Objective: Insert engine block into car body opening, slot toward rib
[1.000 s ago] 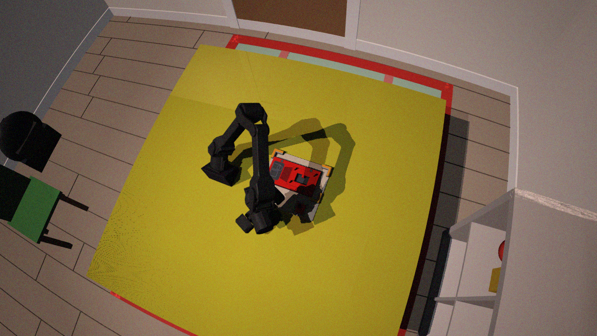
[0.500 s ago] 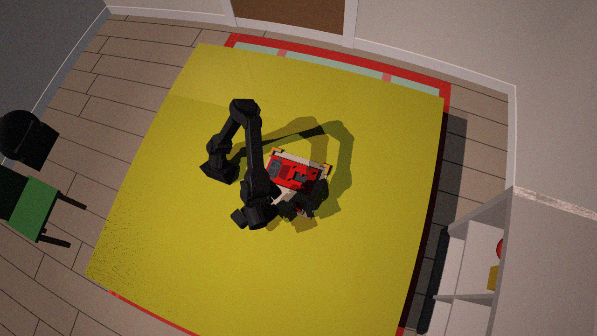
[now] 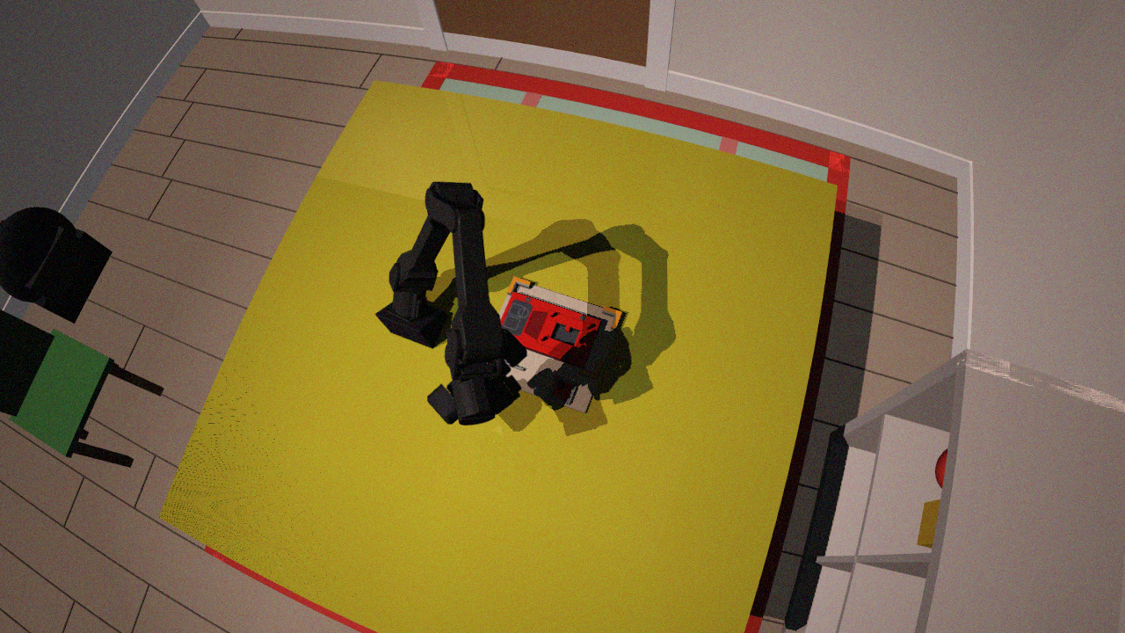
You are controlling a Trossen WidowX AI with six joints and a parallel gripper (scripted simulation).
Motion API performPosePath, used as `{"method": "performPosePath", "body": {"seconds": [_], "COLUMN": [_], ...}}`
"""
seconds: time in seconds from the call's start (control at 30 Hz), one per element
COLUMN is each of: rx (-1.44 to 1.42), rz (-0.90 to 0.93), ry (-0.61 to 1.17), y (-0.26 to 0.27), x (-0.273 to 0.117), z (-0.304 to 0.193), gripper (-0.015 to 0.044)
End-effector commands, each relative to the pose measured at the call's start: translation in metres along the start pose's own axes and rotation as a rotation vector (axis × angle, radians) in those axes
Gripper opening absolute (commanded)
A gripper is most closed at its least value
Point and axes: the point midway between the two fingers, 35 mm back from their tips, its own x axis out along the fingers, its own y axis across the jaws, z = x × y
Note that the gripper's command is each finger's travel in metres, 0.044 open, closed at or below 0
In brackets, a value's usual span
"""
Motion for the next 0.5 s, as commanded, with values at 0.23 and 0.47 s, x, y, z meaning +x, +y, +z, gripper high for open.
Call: {"method": "performPosePath", "body": {"seconds": [0.23,0.47], "rx": [0.253,0.449], "rz": [-0.017,-0.022], "ry": [-0.009,-0.016], "y": [0.018,0.032], "x": [0.002,0.007], "z": [0.007,0.011], "gripper": [0.0,0.0]}}
